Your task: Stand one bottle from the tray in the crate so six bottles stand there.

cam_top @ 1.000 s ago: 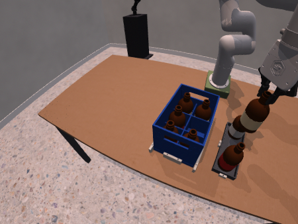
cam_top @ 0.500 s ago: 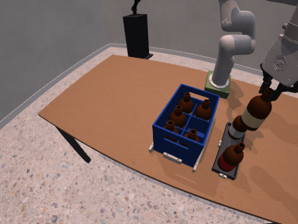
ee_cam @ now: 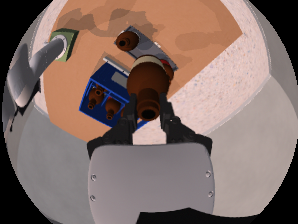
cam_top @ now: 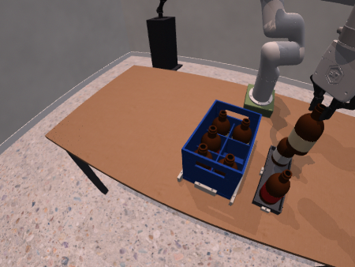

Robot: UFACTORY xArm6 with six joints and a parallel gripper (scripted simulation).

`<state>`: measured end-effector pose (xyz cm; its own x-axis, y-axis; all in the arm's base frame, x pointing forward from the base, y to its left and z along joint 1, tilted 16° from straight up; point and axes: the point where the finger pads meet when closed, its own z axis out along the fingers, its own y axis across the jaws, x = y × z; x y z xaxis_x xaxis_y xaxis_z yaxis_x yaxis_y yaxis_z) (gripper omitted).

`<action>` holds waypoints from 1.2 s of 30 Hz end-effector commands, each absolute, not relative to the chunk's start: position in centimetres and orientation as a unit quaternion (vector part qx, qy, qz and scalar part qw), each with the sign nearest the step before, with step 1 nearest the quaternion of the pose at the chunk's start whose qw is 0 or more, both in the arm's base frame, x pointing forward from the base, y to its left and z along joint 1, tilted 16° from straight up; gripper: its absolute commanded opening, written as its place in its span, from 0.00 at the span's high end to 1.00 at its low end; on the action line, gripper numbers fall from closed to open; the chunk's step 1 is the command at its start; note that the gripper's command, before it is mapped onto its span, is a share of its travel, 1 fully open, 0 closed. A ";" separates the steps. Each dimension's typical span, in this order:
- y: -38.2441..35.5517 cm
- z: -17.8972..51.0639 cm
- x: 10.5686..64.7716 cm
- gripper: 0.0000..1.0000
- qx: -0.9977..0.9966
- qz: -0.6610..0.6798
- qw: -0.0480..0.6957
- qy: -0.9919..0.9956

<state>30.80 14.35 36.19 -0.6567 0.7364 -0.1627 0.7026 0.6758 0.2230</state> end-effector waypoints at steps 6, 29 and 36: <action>14.4 36.4 30.8 1.00 0.396 0.072 0.122 0.907; 13.4 36.4 30.9 1.00 0.396 0.072 0.122 0.907; 12.6 36.4 31.0 1.00 0.396 0.072 0.122 0.907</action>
